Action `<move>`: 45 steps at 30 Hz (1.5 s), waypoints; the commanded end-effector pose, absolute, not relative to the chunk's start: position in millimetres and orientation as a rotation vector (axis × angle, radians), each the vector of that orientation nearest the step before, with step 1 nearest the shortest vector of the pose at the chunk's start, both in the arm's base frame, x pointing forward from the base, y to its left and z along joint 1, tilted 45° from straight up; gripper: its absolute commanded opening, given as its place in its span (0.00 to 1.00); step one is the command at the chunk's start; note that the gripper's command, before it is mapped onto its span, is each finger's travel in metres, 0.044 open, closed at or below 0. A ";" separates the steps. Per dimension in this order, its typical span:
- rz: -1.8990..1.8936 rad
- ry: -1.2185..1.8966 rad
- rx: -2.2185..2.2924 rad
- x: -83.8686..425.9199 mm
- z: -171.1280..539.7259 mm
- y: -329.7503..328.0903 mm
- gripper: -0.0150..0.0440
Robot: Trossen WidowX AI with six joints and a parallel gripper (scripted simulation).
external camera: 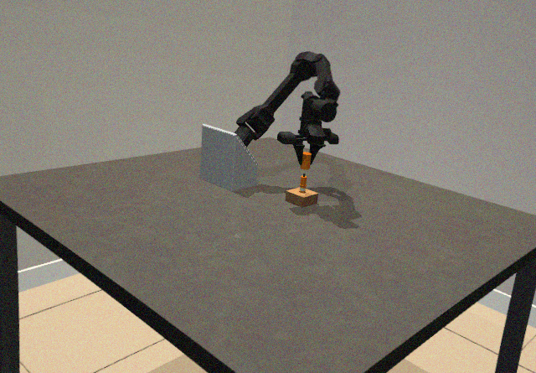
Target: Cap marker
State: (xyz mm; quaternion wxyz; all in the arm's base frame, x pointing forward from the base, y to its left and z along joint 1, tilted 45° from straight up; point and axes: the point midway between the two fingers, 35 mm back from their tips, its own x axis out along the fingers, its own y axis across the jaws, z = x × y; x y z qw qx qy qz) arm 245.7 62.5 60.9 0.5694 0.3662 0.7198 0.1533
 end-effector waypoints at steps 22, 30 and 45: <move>0.354 1.694 0.868 241.9 43.6 83.5 0.25; 0.355 1.694 0.869 240.7 34.5 92.8 0.25; 0.358 1.695 0.871 238.0 23.5 105.0 0.25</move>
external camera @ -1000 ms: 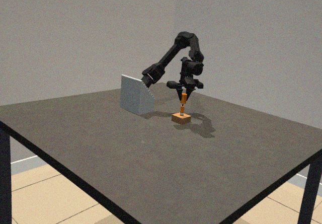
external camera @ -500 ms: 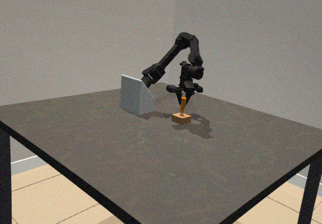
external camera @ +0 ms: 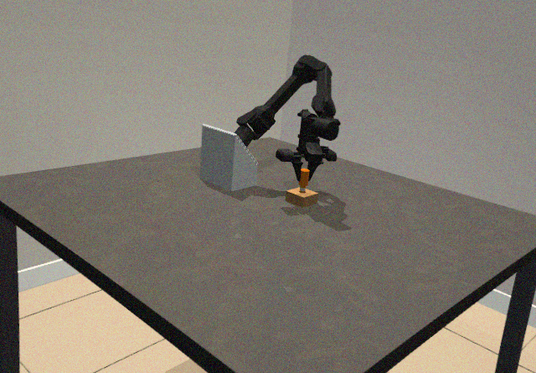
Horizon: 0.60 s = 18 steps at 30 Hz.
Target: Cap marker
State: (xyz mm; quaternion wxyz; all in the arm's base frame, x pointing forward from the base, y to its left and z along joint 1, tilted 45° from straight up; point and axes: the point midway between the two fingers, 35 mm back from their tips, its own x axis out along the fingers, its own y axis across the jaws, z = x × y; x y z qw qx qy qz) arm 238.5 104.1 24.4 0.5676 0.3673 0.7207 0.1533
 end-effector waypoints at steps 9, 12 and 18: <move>0.359 1.694 0.864 238.0 23.7 104.4 0.52; 0.359 1.694 0.864 238.0 23.7 104.4 0.65; 0.359 1.694 0.864 238.0 23.7 104.4 0.92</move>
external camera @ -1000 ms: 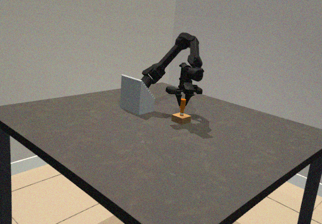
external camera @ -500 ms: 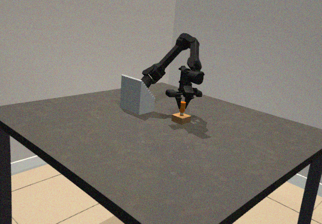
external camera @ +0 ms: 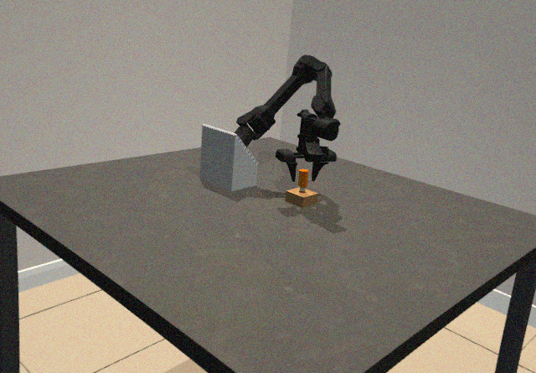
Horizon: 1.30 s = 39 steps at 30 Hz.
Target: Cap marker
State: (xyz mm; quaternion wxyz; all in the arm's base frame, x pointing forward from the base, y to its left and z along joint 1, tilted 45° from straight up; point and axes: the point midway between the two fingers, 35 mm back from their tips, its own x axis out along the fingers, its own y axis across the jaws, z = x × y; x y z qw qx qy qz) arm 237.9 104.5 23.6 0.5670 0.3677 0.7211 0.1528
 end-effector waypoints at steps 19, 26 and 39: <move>0.543 1.616 0.693 242.8 72.8 54.2 0.82; 0.718 1.522 0.521 241.1 69.5 57.2 0.51; 0.718 1.522 0.521 241.1 69.5 57.2 0.25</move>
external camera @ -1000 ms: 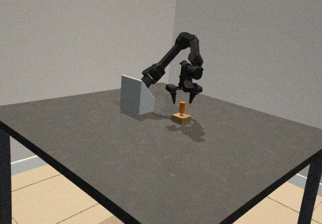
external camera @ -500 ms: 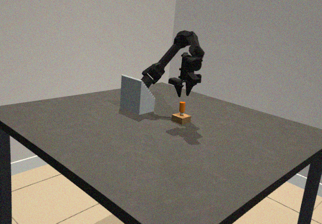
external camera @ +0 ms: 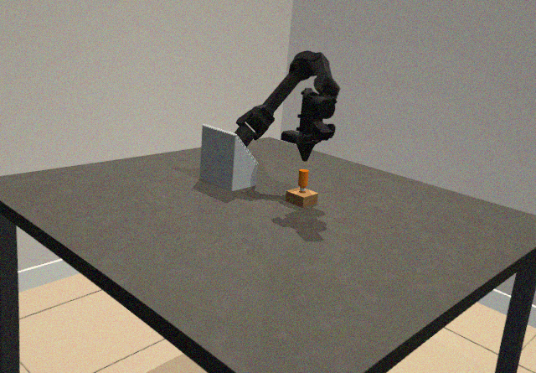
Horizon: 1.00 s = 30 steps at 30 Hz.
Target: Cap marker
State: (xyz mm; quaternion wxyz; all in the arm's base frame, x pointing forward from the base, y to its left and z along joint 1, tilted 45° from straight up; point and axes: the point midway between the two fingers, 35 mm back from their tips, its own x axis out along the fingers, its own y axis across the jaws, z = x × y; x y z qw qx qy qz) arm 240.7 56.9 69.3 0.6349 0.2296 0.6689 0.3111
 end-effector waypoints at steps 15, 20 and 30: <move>0.718 1.522 0.521 239.4 58.3 68.5 0.25; 0.718 1.521 0.521 238.8 53.5 73.4 0.25; 0.719 1.521 0.522 237.4 43.6 83.5 0.25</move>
